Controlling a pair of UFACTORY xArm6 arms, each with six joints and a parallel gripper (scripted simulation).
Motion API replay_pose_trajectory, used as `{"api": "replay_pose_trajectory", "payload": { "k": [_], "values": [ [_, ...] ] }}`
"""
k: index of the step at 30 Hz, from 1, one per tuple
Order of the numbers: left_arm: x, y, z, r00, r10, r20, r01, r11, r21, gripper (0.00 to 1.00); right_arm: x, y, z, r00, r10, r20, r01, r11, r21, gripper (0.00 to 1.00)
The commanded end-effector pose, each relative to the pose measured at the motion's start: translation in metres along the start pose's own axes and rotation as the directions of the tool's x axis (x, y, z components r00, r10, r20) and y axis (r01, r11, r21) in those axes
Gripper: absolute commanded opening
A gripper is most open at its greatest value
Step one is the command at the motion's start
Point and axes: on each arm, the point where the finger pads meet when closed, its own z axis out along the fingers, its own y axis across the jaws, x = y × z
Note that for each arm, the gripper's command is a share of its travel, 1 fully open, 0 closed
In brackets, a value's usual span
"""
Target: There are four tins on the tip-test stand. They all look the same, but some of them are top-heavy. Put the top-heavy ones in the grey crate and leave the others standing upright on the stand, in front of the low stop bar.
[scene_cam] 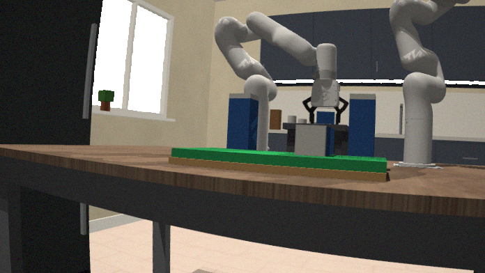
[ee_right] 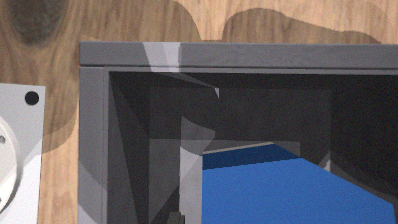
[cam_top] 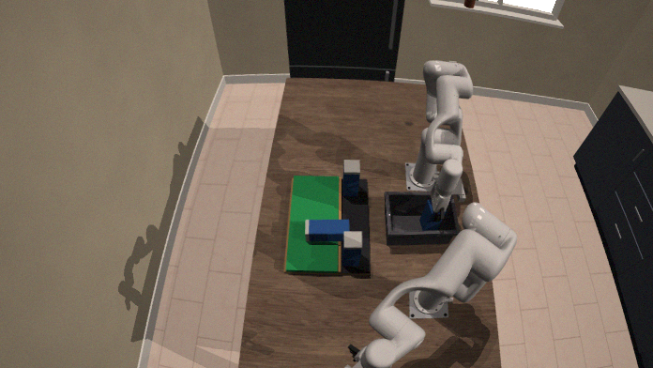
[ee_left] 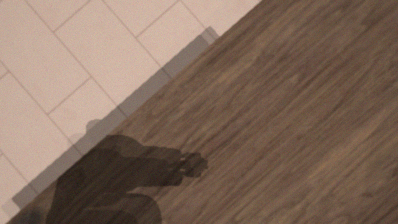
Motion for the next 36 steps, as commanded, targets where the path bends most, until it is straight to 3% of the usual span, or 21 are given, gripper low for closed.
{"api": "replay_pose_trajectory", "payload": {
  "k": [1,26,36],
  "values": [
    [0.001,0.000,-0.002,1.000,0.000,-0.004,0.000,1.000,0.000,1.00,0.000,0.001,-0.001,1.000,0.000,0.000,0.000,1.000,-0.004,1.00],
    [0.001,0.000,-0.002,1.000,0.000,-0.004,0.000,1.000,0.000,1.00,0.000,0.001,-0.002,1.000,0.000,0.000,0.000,1.000,-0.004,1.00],
    [0.001,0.000,-0.002,1.000,0.000,-0.004,0.000,1.000,0.000,1.00,0.000,0.001,-0.038,1.000,0.000,0.000,0.000,1.000,-0.004,1.00]
  ]
}}
